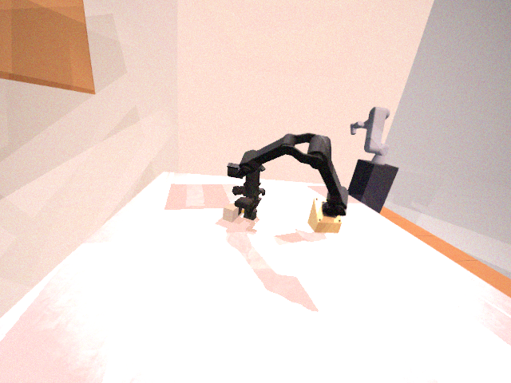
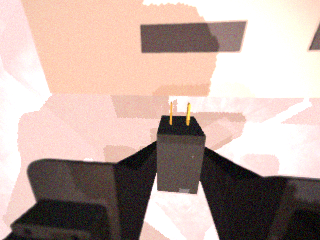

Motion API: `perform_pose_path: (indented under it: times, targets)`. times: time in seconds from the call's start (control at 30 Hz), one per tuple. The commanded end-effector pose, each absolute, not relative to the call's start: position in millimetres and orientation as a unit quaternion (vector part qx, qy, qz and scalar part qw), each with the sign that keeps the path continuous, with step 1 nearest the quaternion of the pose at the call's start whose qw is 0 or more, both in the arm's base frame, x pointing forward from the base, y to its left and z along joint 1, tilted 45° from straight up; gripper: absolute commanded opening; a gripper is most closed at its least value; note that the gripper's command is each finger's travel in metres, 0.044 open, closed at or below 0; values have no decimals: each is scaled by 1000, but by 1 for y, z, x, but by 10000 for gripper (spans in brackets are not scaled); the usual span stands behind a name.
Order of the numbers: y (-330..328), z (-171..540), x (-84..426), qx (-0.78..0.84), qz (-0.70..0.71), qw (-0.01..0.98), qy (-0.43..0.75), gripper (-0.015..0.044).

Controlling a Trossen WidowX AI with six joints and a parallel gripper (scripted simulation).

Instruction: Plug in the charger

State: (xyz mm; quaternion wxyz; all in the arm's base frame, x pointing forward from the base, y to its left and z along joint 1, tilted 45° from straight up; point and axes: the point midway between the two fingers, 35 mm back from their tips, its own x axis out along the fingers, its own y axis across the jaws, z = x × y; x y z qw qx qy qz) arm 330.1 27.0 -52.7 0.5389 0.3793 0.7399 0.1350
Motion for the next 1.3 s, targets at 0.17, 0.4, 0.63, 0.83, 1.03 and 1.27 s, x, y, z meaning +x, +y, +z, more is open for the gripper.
perform_pose_path:
  times: [0.17, 0.4, 0.63, 0.83, 1.03, 1.27]
  targets:
    - [27, -52, 333, 383, 134, 538, 739, 0]
    - [27, -52, 335, 383, 134, 538, 739, 0]
    - [26, -53, 337, 383, 134, 538, 739, 0]
    - [26, -53, 337, 383, 134, 538, 739, 0]
    - [26, -53, 337, 383, 134, 538, 739, 0]
    - [26, -53, 337, 383, 134, 538, 739, 0]
